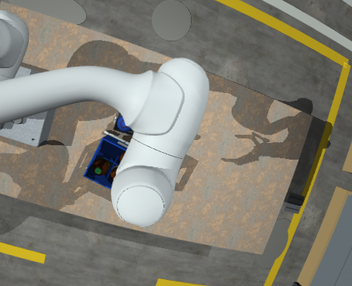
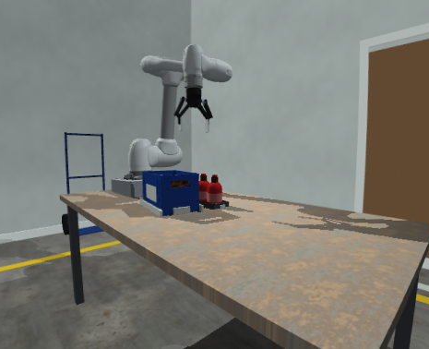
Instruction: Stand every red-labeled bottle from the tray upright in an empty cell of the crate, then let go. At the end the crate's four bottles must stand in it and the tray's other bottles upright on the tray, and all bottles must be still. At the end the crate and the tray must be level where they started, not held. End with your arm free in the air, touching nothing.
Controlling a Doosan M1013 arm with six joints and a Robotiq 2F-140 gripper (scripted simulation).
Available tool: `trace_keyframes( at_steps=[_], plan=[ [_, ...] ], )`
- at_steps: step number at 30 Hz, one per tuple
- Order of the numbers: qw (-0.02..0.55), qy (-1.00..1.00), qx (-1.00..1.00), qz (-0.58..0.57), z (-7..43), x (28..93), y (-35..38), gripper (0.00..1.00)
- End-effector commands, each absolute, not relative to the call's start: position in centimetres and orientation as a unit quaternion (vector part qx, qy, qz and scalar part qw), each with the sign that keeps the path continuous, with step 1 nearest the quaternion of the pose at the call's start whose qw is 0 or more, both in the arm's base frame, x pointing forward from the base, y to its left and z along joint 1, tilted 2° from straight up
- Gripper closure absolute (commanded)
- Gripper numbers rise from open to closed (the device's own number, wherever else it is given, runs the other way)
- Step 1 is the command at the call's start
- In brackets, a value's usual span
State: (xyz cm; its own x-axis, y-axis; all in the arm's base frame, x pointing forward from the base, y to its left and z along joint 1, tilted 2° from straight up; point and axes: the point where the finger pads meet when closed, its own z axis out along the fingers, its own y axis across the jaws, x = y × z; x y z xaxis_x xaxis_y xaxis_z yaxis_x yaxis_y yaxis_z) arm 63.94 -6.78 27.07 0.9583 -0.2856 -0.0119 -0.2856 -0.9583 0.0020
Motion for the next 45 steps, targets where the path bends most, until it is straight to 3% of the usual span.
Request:
trace_keyframes(
  at_steps=[1, 15, 25, 26, 45],
  plan=[
    [0.001, -0.209, 0.978, -0.007, 24.8, 63.2, -9.8, 0.00],
    [0.003, -0.461, 0.887, -0.017, 15.8, 57.6, -21.0, 0.00],
    [0.004, -0.497, 0.868, -0.018, 14.5, 56.4, -22.4, 0.00],
    [0.004, -0.497, 0.868, -0.018, 14.5, 56.4, -22.4, 1.00],
    [0.004, -0.497, 0.868, -0.018, 14.5, 56.4, -22.4, 1.00]
  ],
)
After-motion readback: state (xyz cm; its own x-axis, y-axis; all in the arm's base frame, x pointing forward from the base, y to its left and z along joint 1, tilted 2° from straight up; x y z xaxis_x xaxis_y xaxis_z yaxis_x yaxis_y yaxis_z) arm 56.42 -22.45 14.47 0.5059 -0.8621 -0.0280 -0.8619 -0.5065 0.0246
